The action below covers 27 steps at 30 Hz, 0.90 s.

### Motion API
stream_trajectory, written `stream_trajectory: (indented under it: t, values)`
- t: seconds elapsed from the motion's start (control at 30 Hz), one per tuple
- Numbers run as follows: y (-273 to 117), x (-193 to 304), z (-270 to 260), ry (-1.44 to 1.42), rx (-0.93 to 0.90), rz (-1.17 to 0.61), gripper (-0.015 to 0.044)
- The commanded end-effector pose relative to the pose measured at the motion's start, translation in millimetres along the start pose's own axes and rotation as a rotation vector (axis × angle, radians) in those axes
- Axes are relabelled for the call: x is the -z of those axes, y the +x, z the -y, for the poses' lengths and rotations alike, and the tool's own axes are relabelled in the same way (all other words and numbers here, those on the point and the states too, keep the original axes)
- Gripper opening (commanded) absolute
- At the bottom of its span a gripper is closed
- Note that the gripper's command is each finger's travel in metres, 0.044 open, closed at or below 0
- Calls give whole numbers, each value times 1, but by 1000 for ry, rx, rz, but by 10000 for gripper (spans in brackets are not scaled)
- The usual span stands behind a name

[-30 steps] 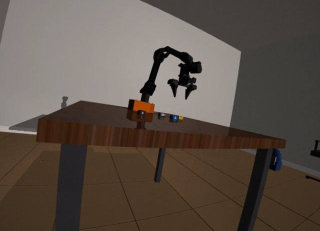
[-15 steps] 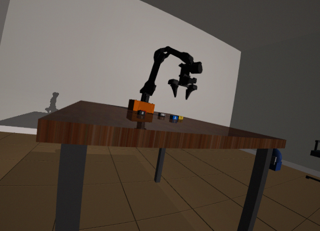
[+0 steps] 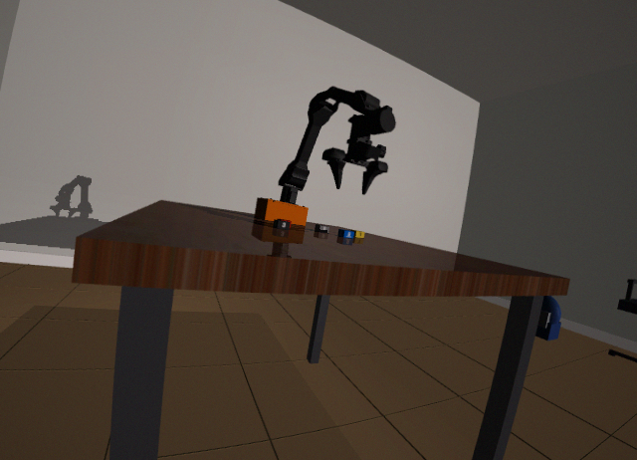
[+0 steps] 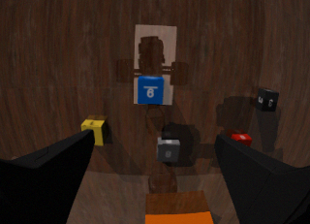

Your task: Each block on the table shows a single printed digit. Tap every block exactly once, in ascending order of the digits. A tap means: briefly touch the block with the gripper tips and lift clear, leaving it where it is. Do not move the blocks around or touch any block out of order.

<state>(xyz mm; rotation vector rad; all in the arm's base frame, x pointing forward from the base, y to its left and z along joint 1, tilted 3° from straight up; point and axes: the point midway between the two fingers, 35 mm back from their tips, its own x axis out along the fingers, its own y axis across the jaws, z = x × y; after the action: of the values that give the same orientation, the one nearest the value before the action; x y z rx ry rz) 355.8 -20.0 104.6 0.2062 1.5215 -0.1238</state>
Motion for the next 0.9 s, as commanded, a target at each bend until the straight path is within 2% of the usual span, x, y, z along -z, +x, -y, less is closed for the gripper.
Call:
stream_trajectory:
  t: [0.0, 0.53, 0.67, 0.87]
  values:
    - [2, -4, 3, -13, 2, -4, 400]
    - [2, -5, 7, -15, -1, -3, 400]
    - [2, -12, 45, -29, -18, 5, 400]
    - [1, -9, 142, -20, 7, 2, 400]
